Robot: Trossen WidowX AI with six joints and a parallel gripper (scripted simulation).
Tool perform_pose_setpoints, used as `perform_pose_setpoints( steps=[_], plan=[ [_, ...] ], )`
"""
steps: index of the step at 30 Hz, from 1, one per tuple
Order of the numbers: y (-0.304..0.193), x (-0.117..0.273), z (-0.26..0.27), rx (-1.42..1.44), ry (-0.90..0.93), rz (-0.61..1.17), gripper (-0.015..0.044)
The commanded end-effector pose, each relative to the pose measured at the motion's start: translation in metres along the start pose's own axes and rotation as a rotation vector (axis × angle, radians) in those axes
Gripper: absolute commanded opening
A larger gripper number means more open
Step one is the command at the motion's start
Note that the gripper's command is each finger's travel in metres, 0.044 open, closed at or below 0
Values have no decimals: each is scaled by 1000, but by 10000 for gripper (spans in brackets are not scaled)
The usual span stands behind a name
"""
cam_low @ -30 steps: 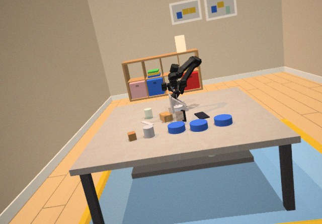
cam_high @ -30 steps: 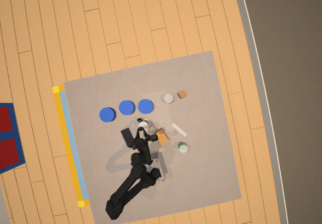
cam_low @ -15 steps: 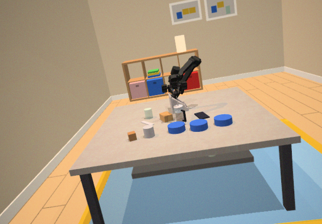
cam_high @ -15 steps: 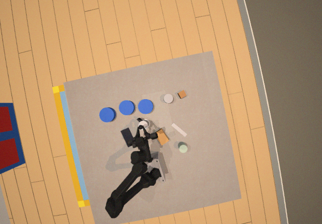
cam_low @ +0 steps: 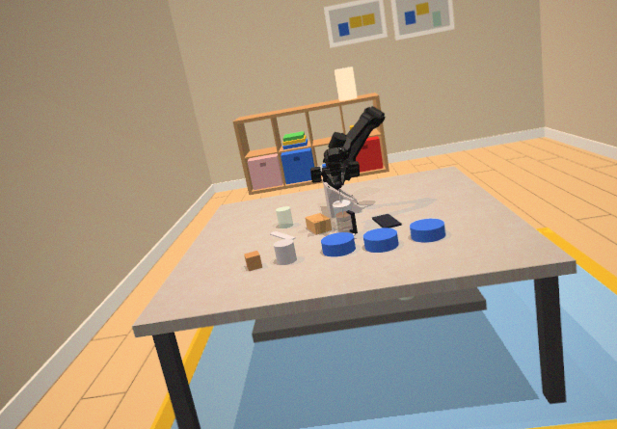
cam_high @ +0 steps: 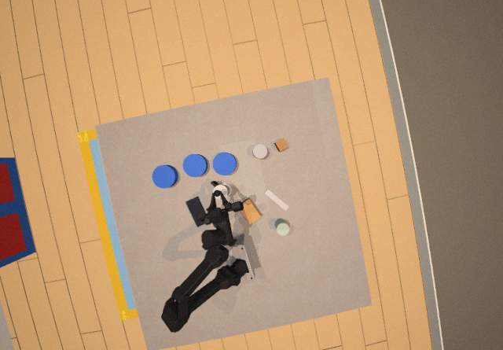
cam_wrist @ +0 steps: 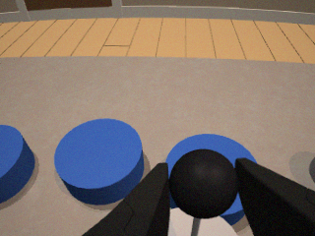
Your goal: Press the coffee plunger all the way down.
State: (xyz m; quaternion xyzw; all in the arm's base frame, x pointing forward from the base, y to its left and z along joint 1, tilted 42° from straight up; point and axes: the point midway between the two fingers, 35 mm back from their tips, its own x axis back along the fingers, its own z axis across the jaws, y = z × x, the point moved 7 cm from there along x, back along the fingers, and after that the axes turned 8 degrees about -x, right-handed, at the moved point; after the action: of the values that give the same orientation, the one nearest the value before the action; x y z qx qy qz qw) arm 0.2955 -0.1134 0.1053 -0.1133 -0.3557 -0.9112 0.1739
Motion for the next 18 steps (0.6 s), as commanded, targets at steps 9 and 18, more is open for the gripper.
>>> perform_pose_setpoints(
  steps=[9,18],
  plan=[
    [-35,-18,-4,-46,-4,72,115],
    [-34,-27,-4,-46,-2,71,115]
  ],
)
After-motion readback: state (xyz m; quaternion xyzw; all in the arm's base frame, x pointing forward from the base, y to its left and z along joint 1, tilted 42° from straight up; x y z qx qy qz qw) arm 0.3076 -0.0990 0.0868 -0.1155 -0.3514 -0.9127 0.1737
